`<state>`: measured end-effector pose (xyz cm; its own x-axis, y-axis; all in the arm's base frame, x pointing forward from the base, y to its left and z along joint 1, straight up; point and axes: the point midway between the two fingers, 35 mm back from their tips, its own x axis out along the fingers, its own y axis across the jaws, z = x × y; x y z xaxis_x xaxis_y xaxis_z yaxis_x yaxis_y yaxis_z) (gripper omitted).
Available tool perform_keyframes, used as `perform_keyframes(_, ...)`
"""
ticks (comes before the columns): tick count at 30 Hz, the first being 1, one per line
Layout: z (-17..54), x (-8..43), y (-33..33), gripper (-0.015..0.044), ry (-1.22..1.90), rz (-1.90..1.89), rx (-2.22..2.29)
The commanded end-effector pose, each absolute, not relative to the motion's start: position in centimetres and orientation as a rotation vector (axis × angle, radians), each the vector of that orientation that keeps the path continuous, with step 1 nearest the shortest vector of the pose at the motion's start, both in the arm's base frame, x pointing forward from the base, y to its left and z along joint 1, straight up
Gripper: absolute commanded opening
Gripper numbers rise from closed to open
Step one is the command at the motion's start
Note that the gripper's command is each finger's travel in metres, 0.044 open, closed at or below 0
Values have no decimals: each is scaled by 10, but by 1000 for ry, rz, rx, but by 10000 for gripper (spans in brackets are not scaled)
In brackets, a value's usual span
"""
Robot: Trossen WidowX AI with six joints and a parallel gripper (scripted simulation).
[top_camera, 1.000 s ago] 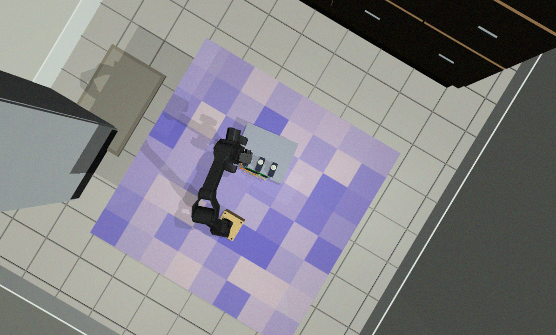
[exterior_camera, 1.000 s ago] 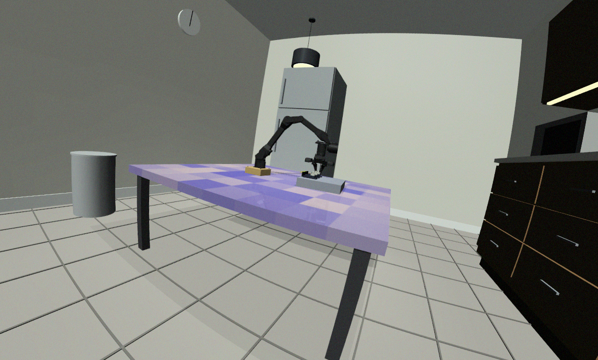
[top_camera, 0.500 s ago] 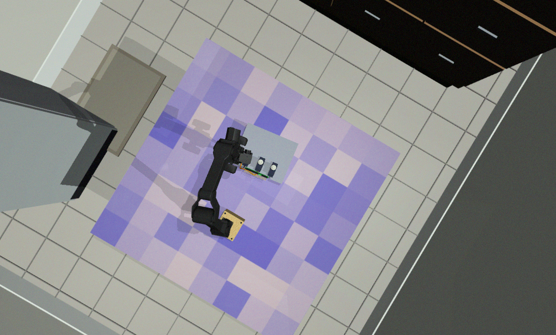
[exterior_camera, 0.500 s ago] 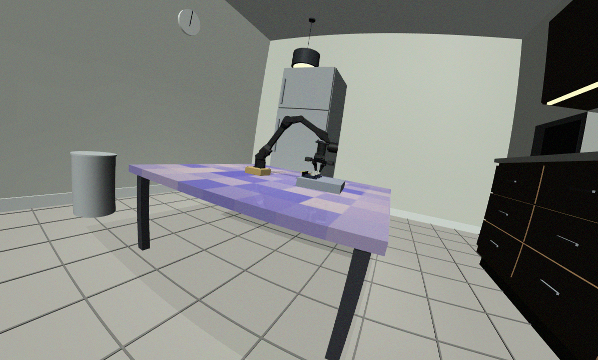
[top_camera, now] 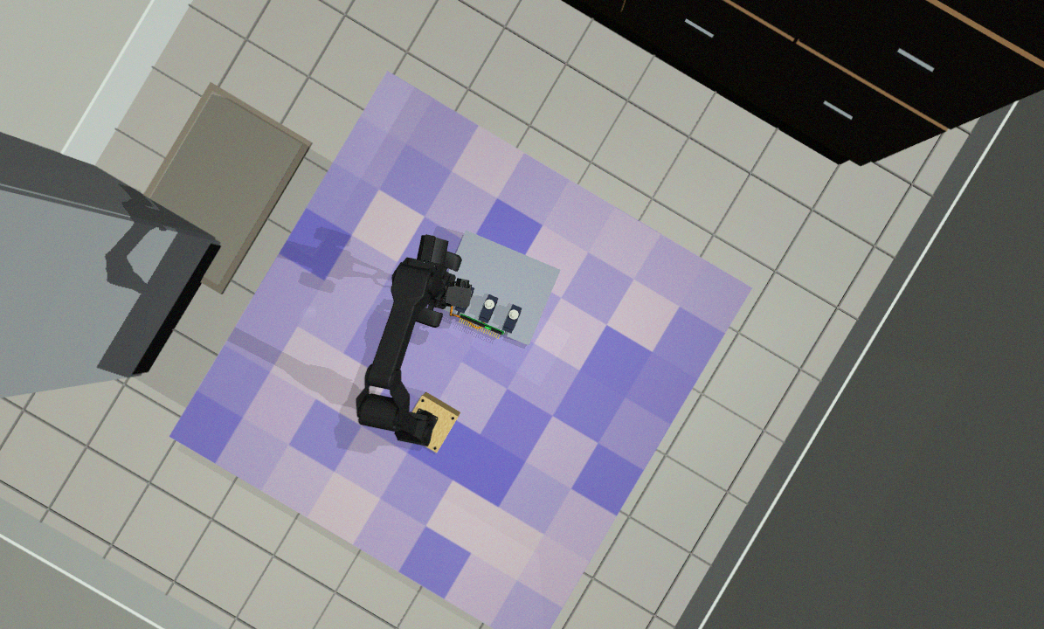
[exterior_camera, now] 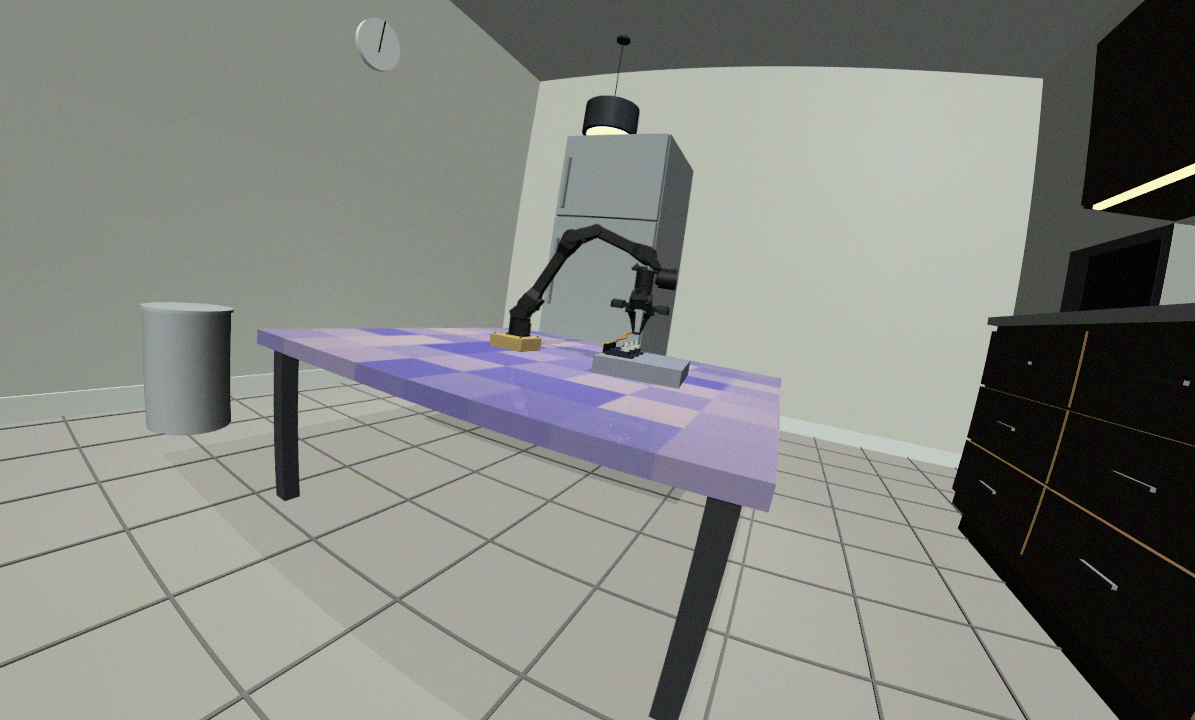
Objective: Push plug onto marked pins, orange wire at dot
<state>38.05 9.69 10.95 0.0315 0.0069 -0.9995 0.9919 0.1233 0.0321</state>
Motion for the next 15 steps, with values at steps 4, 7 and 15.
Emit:
perform_keyframes(4, 113, 371, 75, 0, 1305, -984, 1014)
perform_keyframes(7, 114, 367, 64, 0, 1334, -925, 952)
perform_keyframes(15, 115, 352, 39, 0, 1402, -766, 785)
